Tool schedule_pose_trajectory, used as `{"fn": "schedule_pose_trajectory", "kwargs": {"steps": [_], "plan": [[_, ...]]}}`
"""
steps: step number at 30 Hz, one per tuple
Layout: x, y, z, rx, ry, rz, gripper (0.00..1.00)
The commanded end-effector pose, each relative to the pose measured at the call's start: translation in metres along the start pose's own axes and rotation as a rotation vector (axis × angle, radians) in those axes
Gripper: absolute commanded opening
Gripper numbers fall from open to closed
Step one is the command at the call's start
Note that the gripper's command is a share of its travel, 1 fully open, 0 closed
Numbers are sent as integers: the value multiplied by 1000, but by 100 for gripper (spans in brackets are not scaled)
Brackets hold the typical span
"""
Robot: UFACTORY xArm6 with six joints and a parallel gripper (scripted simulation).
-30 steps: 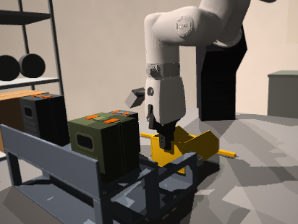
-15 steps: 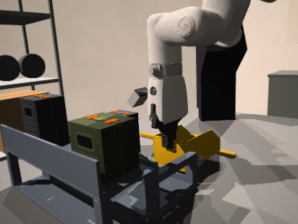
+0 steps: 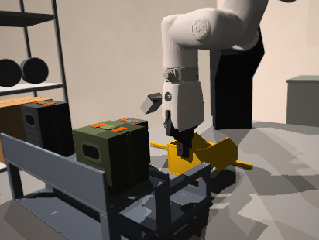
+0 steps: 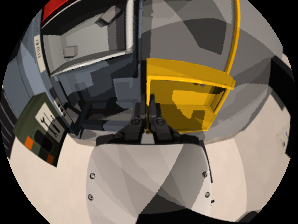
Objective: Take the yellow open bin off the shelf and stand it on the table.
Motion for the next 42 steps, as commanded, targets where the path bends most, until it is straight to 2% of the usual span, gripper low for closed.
{"fn": "schedule_pose_trajectory", "kwargs": {"steps": [1, 42], "plan": [[0, 1, 2, 4, 1, 0, 0], [0, -15, 1, 4, 1, 0, 0]]}}
Point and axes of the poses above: the point where the finger pads meet when closed, its own y axis back along the fingers, its own z axis across the jaws, x = y × z, the point moved 1 cm from there along y, back along the fingers, and after that the axes turned 7 degrees about -y, right-handed, at the moved point
